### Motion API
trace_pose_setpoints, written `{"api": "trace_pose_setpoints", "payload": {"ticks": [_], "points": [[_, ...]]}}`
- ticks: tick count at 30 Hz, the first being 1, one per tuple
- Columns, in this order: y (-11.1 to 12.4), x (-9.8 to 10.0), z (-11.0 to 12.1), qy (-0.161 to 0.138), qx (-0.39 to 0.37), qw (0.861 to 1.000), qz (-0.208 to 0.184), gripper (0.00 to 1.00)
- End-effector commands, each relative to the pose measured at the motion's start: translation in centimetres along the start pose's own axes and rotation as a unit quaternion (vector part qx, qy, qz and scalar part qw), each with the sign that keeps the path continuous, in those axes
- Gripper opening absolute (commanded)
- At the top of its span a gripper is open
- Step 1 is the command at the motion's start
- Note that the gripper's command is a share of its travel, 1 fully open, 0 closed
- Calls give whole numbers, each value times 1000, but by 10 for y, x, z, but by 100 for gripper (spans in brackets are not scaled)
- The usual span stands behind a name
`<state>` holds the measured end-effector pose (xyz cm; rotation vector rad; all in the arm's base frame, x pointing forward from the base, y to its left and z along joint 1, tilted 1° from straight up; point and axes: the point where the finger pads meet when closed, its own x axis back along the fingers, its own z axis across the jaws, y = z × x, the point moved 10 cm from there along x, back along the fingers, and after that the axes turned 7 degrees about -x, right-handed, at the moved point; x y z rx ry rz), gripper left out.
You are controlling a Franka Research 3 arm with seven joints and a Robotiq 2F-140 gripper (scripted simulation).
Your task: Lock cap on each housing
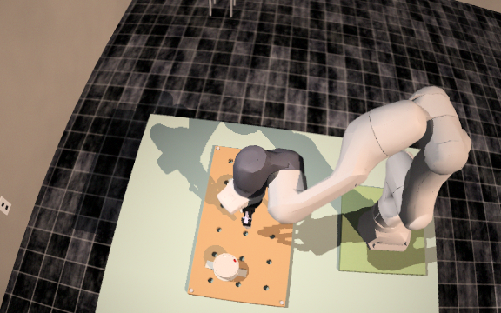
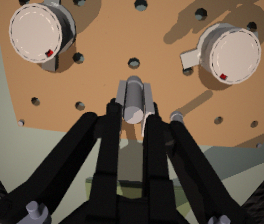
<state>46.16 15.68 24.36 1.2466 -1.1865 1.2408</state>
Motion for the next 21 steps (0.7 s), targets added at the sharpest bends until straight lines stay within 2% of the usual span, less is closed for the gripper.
{"api": "trace_pose_setpoints", "payload": {"ticks": [1,21], "points": [[-3,-4,-1,-3,2,1000,6,10],[-3,-36,-1,-3,2,1000,6,10]]}}
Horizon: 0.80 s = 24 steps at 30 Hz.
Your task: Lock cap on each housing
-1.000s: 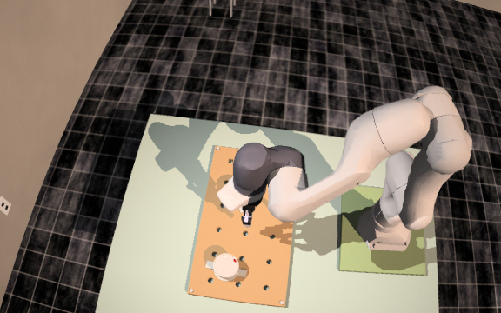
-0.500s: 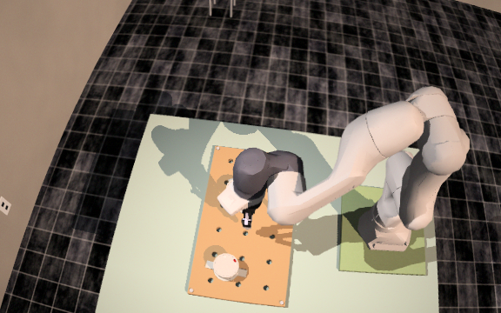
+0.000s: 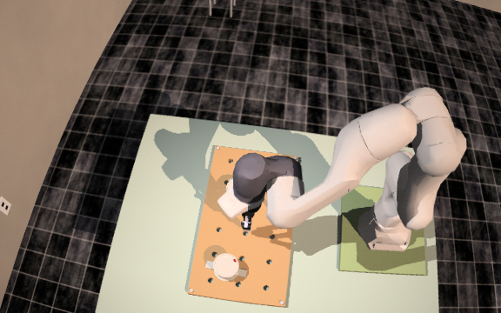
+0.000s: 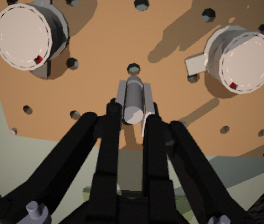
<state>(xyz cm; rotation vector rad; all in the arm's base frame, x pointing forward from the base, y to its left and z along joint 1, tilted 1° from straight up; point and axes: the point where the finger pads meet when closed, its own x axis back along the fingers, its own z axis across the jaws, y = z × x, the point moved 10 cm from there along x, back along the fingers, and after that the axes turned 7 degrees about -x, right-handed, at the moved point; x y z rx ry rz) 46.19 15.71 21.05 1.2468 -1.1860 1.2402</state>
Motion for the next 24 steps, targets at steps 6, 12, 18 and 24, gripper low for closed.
{"api": "trace_pose_setpoints", "payload": {"ticks": [6,12,18,24], "points": [[-3,-12,-1,-3,2,1000,6,10],[-3,-17,-1,-3,2,1000,6,10],[-3,-23,-1,-3,2,1000,6,10],[-3,-28,-1,-3,2,1000,6,10]]}}
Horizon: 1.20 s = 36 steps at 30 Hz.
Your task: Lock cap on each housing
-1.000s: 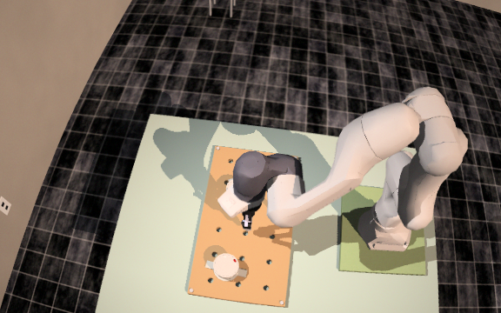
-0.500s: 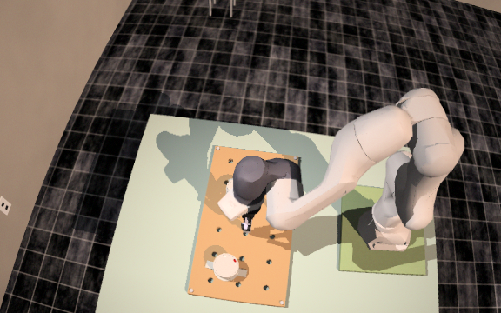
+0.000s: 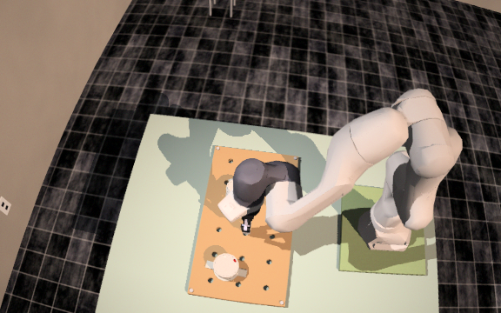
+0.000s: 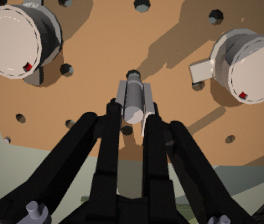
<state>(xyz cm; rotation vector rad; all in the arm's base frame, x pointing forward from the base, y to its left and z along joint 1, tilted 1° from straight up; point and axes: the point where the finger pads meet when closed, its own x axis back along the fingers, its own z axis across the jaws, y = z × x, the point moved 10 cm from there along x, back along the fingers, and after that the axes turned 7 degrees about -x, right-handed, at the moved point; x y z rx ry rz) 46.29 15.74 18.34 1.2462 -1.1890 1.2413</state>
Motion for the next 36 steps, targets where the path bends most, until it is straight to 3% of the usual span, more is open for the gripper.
{"api": "trace_pose_setpoints", "payload": {"ticks": [1,36], "points": [[-2,-1,-1,-3,2,1000,5,10],[-2,-5,-1,-3,2,1000,5,10]]}}
